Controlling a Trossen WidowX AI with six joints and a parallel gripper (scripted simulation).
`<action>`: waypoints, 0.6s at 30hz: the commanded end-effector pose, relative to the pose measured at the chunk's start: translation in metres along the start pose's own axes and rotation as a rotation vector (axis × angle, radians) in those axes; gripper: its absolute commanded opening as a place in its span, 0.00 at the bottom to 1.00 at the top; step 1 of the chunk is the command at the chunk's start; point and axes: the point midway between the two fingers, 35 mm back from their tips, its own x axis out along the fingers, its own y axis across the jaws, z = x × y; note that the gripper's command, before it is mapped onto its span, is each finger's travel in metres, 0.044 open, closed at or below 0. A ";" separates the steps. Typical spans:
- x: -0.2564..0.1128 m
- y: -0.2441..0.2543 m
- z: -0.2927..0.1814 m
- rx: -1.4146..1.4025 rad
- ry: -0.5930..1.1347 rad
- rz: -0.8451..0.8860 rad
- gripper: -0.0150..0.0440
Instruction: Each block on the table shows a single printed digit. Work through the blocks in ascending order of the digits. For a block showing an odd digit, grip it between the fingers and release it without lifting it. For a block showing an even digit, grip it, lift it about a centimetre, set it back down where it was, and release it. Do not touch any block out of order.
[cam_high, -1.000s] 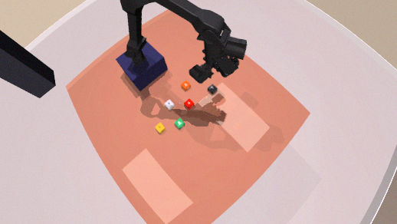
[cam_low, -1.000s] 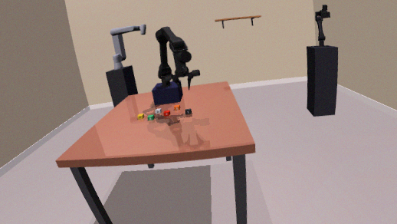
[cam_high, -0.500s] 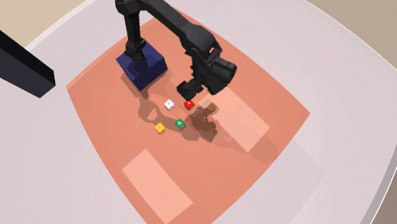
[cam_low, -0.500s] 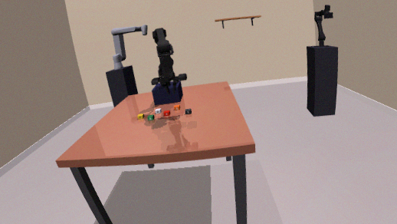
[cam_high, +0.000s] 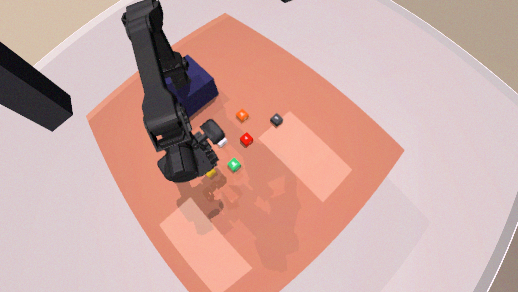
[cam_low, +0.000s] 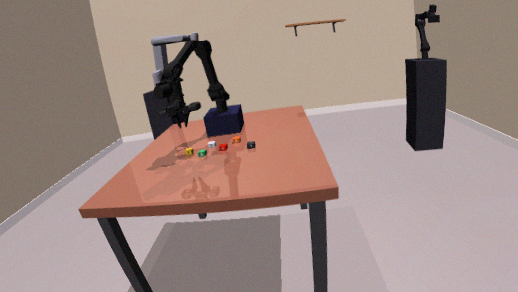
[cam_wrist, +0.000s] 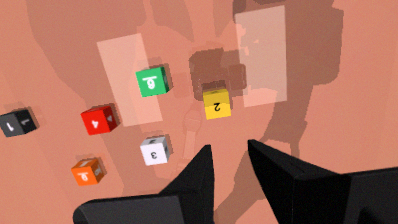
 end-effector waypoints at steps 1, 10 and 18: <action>-0.001 0.000 -0.002 -0.029 -0.008 0.007 0.46; 0.080 0.001 -0.002 -0.029 -0.008 0.008 0.81; 0.087 0.001 -0.002 -0.028 -0.008 0.008 0.93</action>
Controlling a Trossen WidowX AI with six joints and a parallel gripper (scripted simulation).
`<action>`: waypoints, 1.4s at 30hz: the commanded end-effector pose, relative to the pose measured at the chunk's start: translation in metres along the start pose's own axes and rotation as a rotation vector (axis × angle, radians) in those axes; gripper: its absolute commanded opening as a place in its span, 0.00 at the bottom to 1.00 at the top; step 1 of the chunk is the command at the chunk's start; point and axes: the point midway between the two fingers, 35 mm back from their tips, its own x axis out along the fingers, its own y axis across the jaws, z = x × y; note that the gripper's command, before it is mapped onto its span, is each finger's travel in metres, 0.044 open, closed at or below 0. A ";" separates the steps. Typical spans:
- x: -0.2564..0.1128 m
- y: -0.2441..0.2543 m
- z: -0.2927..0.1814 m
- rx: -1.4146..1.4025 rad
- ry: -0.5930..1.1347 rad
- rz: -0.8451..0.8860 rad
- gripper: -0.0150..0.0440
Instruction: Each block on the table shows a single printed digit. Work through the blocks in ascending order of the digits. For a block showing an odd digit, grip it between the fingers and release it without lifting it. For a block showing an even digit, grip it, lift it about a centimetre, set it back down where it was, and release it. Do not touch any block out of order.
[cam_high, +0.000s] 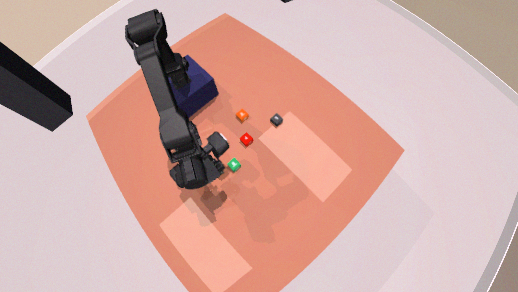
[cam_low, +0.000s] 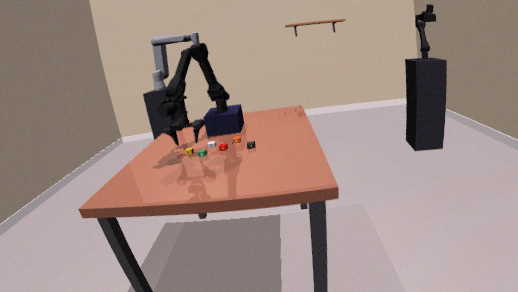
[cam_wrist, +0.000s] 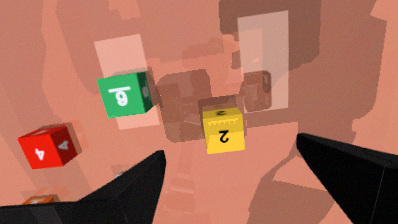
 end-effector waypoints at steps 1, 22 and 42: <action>0.008 0.001 -0.002 0.003 0.009 0.008 0.93; 0.036 0.002 -0.003 0.002 0.009 0.008 0.89; 0.036 0.002 -0.003 0.002 0.009 0.008 0.46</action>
